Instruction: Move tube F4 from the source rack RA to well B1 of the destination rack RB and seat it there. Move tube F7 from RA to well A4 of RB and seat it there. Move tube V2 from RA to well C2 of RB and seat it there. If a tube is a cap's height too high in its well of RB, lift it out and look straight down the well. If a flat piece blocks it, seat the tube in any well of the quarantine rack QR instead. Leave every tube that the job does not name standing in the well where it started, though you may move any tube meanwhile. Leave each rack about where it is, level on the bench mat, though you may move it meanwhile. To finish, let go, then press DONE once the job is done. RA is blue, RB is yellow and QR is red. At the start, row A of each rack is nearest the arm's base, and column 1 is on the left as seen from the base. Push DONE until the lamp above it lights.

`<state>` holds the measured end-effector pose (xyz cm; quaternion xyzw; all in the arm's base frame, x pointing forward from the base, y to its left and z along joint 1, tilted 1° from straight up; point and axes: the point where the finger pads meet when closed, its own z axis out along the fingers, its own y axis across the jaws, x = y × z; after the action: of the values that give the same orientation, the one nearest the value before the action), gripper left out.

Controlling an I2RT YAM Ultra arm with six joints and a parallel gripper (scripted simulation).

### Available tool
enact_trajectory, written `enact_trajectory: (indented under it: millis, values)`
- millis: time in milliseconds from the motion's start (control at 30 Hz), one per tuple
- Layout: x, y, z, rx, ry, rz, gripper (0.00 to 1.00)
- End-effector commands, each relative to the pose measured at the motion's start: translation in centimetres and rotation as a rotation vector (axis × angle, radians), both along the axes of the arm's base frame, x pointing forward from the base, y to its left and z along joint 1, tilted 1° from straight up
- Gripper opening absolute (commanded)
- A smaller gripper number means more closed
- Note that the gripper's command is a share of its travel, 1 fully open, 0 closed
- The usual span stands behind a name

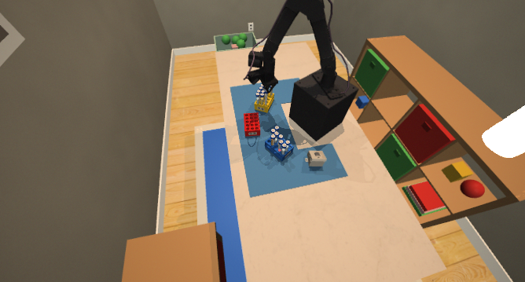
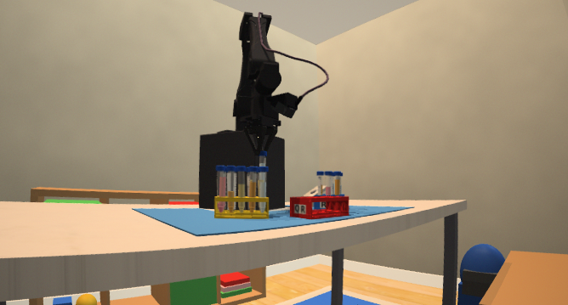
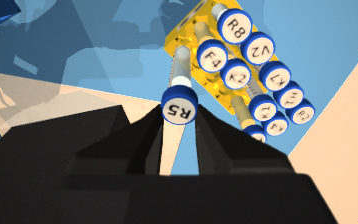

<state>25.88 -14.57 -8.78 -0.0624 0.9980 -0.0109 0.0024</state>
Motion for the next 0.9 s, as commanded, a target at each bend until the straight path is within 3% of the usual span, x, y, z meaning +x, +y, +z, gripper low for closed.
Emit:
enact_trajectory:
  millis: [0,367,867]
  values:
    - [-0.3,-0.2,-0.6,0.009,-0.001,-0.008,0.0]
    - [-0.5,0.2,-1.0,0.013,0.007,-0.004,0.0]
    - [1.0,-1.2,-1.1,-0.006,-0.027,-0.005,0.0]
